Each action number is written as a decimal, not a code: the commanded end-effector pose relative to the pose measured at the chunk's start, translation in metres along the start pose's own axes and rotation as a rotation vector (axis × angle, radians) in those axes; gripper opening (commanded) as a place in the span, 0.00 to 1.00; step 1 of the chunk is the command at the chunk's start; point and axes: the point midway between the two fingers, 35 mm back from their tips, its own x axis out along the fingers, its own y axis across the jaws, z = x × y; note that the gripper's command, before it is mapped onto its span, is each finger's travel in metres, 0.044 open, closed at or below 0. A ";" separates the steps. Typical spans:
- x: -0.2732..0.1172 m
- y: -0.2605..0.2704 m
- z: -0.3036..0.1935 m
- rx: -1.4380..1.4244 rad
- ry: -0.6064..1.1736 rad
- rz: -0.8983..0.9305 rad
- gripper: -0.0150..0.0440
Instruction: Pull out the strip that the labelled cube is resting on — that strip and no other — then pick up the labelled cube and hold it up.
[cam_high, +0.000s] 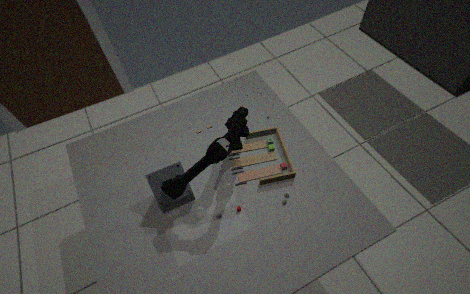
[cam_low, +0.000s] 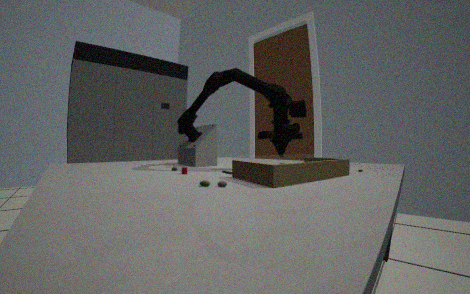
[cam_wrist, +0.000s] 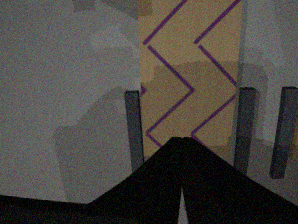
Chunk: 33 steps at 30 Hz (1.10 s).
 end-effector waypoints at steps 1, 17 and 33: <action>0.010 -0.001 -0.003 -0.010 0.003 -0.012 0.25; 0.037 -0.004 -0.003 -0.010 0.002 -0.014 0.25; 0.044 -0.006 -0.003 -0.010 0.002 -0.015 0.25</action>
